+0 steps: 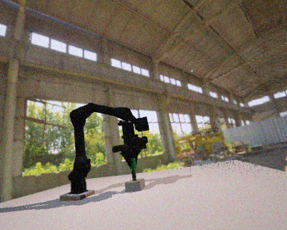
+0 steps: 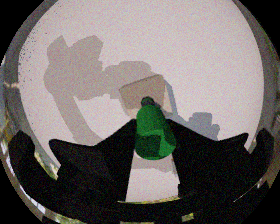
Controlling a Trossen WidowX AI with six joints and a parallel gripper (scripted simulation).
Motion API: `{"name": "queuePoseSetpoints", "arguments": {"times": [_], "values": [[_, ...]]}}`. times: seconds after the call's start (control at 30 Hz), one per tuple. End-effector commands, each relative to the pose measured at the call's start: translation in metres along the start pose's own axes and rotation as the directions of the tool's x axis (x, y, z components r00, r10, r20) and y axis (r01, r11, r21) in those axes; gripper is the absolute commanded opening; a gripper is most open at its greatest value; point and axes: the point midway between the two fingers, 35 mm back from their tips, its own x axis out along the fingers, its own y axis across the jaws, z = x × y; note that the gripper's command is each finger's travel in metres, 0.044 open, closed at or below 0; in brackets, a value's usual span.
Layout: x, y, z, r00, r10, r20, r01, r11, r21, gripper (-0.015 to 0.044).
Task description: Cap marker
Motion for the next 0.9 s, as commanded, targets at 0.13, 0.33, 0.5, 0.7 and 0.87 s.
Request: {"name": "queuePoseSetpoints", "arguments": {"times": [0.13, 0.33, 0.5, 0.7, 0.87], "values": [[0.013, 0.0, 0.001, 1.0, -0.003, 0.004, 0.003, 1.0, 0.003, 0.0], [0.023, -0.001, 0.0, 1.0, -0.003, 0.004, 0.003, 1.0, 0.003, 0.0], [0.031, -0.001, 0.0, 1.0, -0.003, 0.004, 0.003, 1.0, 0.003, 0.0], [0.033, -0.001, 0.0, 1.0, -0.003, 0.004, 0.003, 1.0, 0.003, 0.0], [0.033, -0.001, -0.001, 1.0, -0.003, 0.001, 0.003, 1.0, 0.0, 0.0053]]}}
